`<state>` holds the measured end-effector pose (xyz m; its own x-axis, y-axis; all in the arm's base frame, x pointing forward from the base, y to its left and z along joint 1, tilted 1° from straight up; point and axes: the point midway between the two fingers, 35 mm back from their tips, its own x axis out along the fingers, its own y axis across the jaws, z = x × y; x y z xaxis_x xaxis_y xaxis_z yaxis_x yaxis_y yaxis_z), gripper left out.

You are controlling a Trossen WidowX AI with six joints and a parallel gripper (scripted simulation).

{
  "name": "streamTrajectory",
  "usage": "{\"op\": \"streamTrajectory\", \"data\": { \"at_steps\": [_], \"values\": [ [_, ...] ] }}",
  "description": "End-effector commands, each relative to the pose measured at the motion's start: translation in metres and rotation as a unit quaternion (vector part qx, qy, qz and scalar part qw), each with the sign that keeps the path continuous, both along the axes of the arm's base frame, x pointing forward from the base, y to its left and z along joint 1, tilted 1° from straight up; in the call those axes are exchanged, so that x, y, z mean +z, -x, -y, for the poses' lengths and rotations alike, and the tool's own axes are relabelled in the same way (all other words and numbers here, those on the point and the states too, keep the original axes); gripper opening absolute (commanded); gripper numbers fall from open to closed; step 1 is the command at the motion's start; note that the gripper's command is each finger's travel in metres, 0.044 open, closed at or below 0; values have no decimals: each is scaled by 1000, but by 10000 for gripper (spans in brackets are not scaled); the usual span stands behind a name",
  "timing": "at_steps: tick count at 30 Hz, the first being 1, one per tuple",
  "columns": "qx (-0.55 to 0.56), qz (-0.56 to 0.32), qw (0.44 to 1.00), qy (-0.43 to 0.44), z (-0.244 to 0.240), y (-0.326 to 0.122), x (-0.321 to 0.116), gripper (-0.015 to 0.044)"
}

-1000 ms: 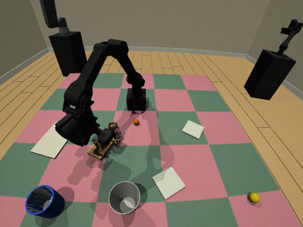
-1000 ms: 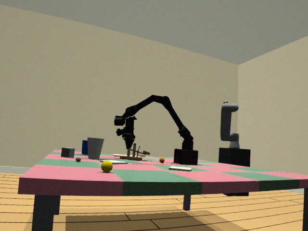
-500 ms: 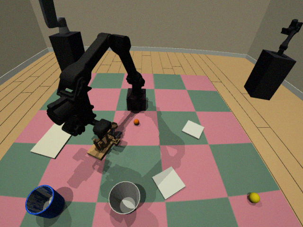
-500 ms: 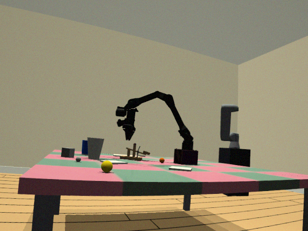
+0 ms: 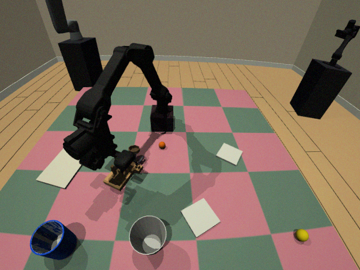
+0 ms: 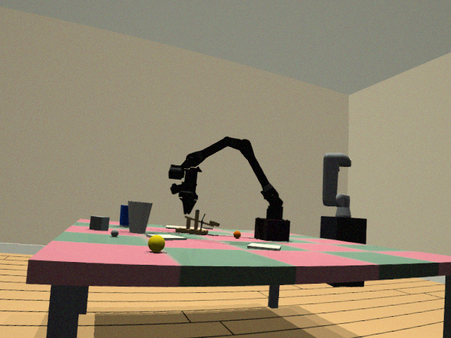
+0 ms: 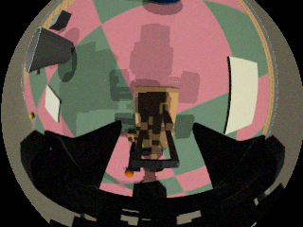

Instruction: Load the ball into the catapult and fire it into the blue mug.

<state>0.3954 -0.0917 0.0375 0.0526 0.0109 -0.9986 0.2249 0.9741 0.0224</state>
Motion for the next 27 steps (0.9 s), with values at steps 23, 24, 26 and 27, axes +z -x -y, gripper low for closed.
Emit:
{"op": "streamTrajectory", "data": {
  "at_steps": [23, 24, 26, 27],
  "values": [
    [1, -7, 1000, -3, -2, 1, -48, 440],
    [1, -7, 1000, -3, -2, 1, -49, 440],
    [1, -7, 1000, -3, -2, 1, -52, 440],
    [1, -7, 1000, -3, -2, 1, -53, 440]
  ]
}}
